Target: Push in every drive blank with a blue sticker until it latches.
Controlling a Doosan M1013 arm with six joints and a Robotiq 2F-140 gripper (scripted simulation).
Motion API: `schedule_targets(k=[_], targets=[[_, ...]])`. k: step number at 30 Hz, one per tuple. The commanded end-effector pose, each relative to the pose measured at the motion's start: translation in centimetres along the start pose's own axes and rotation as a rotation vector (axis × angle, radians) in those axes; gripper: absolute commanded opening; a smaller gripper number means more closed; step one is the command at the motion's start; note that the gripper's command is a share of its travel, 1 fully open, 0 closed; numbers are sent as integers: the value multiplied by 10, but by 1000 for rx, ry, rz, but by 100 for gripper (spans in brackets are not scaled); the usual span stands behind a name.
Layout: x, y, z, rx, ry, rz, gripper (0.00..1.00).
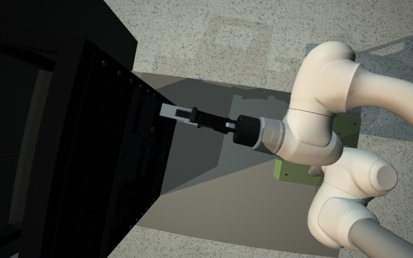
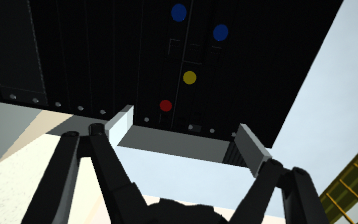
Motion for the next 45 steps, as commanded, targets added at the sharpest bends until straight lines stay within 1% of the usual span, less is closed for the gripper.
schedule_targets(k=[1,25,26,45], targets=[[0,0,1,-4,-5,5,100],[0,0,1,-4,-5,5,100],[0,0,1,-4,-5,5,0],[0,0,1,-4,-5,5,0]])
Point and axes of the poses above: the point where the finger pads meet when closed, its own y axis back along the fingers, its own z axis across the jaws, x = y × z, the point moved 4 cm from there along y, back along the fingers, and after that the axes turned 15 degrees about -y, right-handed, at the moved point
